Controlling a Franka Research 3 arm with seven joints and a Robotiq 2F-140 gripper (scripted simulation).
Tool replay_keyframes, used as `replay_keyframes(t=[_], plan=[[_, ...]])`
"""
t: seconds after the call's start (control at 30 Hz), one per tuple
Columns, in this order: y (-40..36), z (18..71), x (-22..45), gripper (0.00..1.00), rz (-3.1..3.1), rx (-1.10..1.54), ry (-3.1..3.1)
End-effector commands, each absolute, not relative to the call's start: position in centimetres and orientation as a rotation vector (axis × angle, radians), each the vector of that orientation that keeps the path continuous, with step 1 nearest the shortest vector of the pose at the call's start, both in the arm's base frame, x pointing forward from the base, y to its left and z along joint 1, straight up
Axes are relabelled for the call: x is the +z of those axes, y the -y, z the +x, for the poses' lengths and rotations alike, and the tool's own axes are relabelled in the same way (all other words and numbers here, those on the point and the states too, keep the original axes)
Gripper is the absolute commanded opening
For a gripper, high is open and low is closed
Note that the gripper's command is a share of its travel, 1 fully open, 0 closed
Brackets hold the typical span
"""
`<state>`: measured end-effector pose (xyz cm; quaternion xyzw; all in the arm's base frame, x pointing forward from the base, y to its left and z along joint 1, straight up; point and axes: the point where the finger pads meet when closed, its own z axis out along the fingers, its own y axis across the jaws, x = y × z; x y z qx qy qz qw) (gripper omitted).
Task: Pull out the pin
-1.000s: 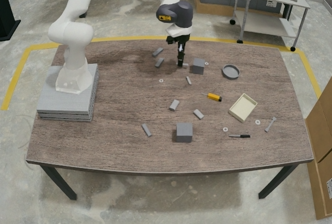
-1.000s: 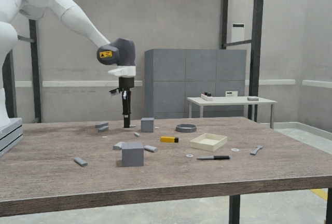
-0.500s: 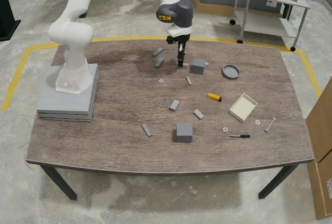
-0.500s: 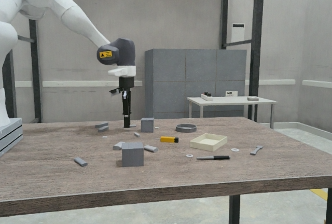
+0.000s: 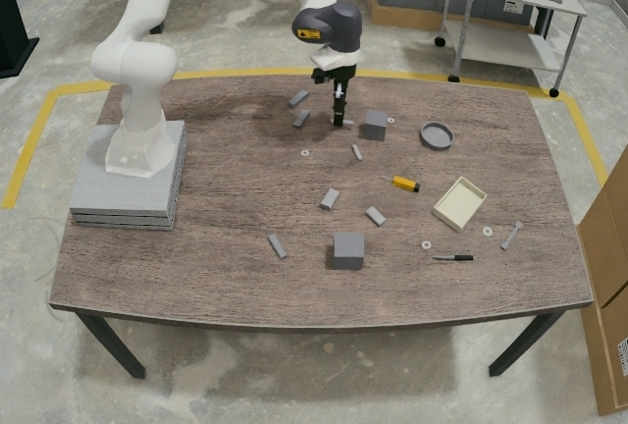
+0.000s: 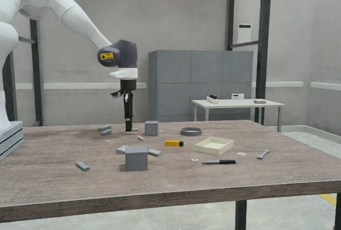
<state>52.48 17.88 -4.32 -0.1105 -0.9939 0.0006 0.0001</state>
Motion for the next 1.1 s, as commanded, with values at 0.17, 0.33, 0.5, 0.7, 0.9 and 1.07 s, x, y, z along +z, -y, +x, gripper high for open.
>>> replay_keyframes(t=[0.17,0.33,0.5,0.7,0.9,1.07], plan=[[-17.96,52.85,-4.14,0.10,-0.352,-0.002,3.129],[-17.96,52.85,-4.14,0.10,-0.352,-0.002,3.129],[-17.96,52.88,-4.08,0.10,-0.351,-0.003,3.125],[-17.92,53.05,-3.67,0.10,-0.350,-0.005,3.099],[-17.87,53.13,-3.44,0.10,-0.350,-0.005,3.086],[-17.86,53.14,-3.41,0.10,-0.350,-0.005,3.084]])
